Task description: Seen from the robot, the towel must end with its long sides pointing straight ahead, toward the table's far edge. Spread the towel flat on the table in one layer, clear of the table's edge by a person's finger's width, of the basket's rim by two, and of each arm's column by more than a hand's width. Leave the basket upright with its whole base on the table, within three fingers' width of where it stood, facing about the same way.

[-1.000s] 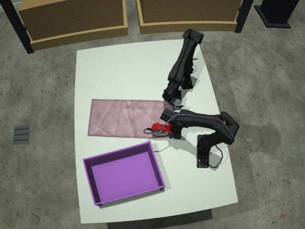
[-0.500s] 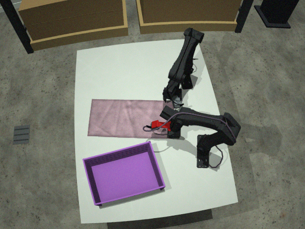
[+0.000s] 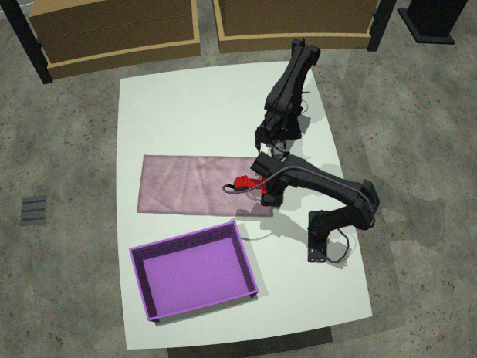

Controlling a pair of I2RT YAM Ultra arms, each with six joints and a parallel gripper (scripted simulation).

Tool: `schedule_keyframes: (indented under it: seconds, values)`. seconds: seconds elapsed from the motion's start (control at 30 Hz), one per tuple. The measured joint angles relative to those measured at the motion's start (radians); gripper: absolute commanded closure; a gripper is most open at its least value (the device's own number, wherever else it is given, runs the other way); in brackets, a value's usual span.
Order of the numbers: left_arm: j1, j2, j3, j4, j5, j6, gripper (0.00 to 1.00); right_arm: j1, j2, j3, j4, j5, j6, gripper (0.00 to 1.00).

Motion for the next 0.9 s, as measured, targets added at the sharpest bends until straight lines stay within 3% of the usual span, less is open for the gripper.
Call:
schedule_keyframes:
  seconds: [0.33,0.9]
  values:
    - [0.0,0.0,0.064,-0.113,0.0,0.0,0.36,0.0,0.003,0.064,-0.114,0.0,0.0,0.36]
    - [0.0,0.0,0.064,-0.132,0.0,0.0,0.36,0.0,0.003,0.064,-0.132,0.0,0.0,0.36]
